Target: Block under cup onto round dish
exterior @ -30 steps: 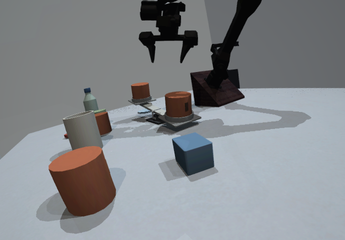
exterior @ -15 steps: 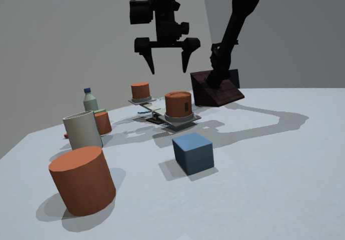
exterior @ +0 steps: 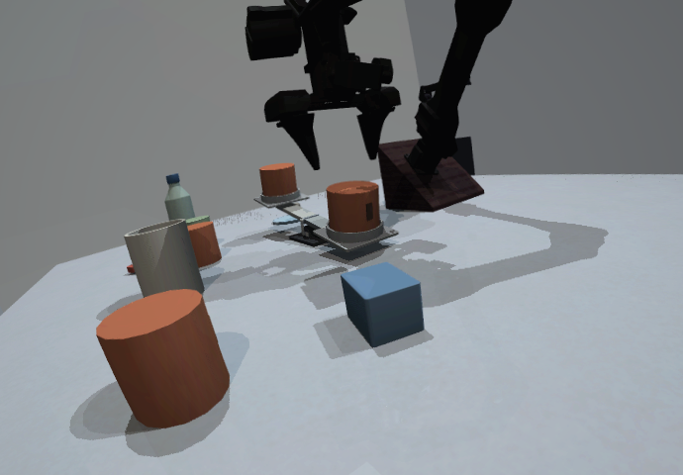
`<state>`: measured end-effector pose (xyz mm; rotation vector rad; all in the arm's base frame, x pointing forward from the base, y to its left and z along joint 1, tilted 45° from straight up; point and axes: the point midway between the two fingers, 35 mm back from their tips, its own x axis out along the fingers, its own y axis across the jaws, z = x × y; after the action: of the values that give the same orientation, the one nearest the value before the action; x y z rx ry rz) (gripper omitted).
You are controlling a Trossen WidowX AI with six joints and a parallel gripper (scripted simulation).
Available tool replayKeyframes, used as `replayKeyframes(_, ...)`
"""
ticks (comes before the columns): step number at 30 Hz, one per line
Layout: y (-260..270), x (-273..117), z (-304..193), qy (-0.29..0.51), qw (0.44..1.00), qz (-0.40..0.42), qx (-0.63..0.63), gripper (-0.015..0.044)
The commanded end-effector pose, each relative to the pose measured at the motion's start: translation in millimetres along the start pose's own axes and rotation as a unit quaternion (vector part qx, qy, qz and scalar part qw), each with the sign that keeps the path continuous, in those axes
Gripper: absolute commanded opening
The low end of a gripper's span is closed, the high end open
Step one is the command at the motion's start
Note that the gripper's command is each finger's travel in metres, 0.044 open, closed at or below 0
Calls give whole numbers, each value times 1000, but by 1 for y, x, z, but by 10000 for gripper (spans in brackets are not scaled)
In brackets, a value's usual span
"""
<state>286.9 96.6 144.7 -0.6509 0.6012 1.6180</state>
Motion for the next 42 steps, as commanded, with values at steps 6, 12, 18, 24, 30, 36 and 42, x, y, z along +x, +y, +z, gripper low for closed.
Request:
replayKeyframes(6,-1,15,1,2,1000,1,-9,440)
replayKeyframes(12,-2,24,1,3,1000,1,-9,440)
replayKeyframes(18,-2,34,1,3,1000,1,-9,440)
replayKeyframes(24,-3,43,1,3,1000,1,-9,440)
replayKeyframes(30,-2,53,1,3,1000,1,-9,440)
replayKeyframes(36,-2,62,1,2,1000,1,-9,440)
replayKeyframes(42,-1,72,1,2,1000,1,-9,440)
